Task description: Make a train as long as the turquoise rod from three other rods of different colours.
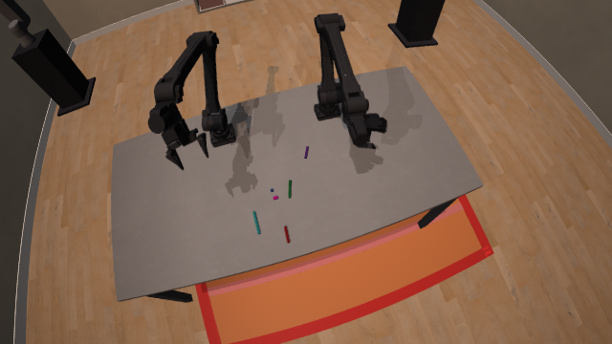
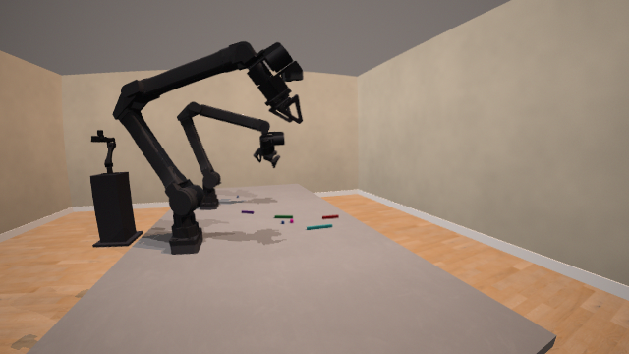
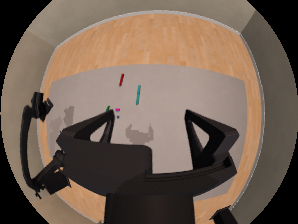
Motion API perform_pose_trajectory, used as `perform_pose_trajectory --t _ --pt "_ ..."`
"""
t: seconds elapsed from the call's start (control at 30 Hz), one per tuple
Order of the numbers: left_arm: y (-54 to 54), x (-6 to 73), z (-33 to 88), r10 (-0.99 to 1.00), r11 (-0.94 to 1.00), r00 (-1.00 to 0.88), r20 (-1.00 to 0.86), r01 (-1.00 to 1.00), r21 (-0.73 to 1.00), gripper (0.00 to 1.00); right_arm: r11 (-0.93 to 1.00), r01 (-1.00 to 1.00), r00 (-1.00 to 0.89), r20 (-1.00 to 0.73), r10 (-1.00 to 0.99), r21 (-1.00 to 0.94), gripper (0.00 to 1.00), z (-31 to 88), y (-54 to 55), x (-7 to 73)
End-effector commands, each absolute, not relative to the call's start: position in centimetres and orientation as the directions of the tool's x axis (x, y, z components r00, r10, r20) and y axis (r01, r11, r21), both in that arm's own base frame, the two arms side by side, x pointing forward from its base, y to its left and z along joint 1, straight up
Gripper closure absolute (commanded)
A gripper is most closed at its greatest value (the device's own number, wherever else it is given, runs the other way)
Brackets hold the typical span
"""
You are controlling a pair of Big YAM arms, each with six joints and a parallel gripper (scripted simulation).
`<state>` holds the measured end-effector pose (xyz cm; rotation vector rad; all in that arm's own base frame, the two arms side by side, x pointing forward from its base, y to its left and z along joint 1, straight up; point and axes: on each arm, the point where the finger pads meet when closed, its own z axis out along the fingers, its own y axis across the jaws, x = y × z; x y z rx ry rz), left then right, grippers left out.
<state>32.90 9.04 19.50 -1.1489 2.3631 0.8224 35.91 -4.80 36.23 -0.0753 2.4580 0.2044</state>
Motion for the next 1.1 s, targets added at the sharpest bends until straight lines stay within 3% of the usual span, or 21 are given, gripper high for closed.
perform_pose_trajectory --t 0.0,1.07 --pt "9.0 33.1 19.8 -0.577 0.493 -0.585 -0.570 -0.806 0.328 0.00 0.986 -0.107 -0.774 -0.633 -0.004 0.125 0.00 36.6 -4.8 36.0" --pt "9.0 33.8 20.8 -0.578 0.493 -0.570 -0.584 -0.814 0.307 0.00 0.995 -0.018 -0.743 -0.668 0.053 0.098 0.00 37.0 -8.3 36.9"
